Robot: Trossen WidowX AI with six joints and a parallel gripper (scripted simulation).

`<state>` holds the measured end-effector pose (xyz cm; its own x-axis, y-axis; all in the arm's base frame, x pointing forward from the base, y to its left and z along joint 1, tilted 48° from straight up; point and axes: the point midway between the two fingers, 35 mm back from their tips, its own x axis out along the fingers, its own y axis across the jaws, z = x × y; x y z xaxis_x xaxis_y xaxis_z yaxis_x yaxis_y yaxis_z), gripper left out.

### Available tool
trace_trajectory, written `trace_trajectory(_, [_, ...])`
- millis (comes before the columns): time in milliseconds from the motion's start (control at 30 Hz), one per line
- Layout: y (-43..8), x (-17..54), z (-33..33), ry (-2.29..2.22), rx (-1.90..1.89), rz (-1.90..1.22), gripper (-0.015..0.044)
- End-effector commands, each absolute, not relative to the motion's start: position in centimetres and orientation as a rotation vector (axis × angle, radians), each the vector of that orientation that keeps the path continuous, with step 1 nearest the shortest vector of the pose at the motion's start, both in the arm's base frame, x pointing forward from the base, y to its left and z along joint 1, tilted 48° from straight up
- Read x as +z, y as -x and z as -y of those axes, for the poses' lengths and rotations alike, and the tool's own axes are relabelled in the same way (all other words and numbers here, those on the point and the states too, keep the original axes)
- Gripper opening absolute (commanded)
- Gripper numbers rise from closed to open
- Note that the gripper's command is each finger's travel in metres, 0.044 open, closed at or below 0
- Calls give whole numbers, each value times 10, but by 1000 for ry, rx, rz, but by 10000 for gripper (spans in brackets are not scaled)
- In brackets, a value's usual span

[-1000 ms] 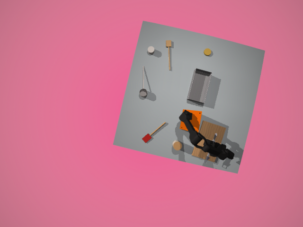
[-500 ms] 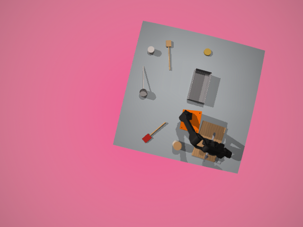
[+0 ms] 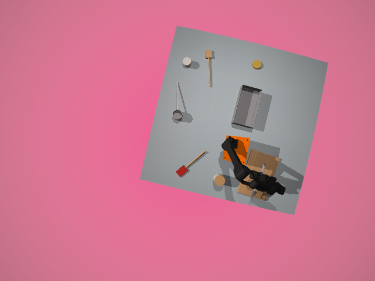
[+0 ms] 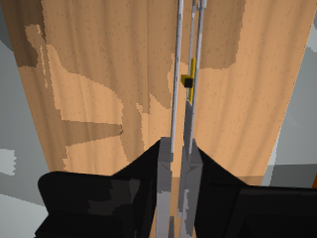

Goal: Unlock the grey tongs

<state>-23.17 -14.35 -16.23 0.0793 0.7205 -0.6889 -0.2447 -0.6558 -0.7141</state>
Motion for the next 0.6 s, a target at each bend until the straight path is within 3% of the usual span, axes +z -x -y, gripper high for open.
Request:
trace_trajectory(0, [232,-162,144,1628,1673,481,-19])
trace_trajectory(567, [232,-162,144,1628,1673,481,427])
